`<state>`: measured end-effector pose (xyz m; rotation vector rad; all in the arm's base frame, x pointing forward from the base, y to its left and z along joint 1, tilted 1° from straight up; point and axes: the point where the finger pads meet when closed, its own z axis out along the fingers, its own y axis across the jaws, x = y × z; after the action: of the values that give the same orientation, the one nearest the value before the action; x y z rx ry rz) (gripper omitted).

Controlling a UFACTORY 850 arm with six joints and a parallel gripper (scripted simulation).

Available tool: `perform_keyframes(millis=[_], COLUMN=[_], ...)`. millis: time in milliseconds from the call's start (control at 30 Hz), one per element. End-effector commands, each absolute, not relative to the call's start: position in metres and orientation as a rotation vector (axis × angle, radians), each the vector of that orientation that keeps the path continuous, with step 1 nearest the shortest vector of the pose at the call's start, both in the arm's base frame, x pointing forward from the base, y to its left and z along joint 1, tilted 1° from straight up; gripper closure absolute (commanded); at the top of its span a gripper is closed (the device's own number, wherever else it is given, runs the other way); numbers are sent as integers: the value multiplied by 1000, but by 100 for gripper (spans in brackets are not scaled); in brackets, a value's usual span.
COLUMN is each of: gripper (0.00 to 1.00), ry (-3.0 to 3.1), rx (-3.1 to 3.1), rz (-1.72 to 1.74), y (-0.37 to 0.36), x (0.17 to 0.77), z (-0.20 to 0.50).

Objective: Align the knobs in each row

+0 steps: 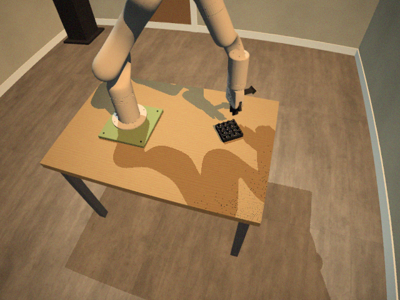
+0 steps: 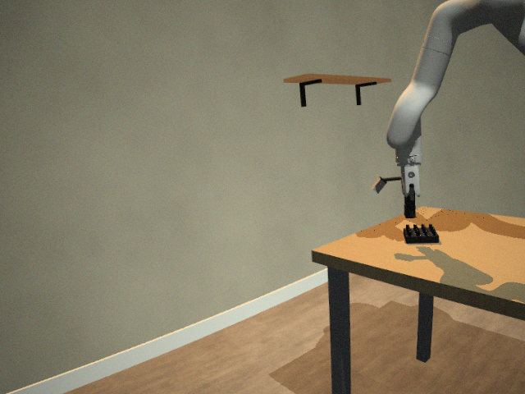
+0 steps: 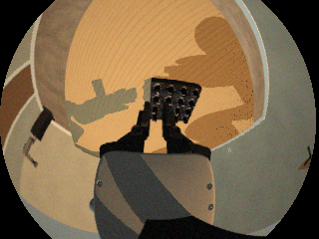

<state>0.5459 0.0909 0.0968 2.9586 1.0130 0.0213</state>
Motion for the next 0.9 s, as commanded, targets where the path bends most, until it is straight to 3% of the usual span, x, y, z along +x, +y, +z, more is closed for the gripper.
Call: perform_keyframes(millis=[0,867], gripper=[81,81], ry=[1013,1013], rx=[2958,2958], rz=[25,24], y=[91,91], x=[547,547], z=[98,93])
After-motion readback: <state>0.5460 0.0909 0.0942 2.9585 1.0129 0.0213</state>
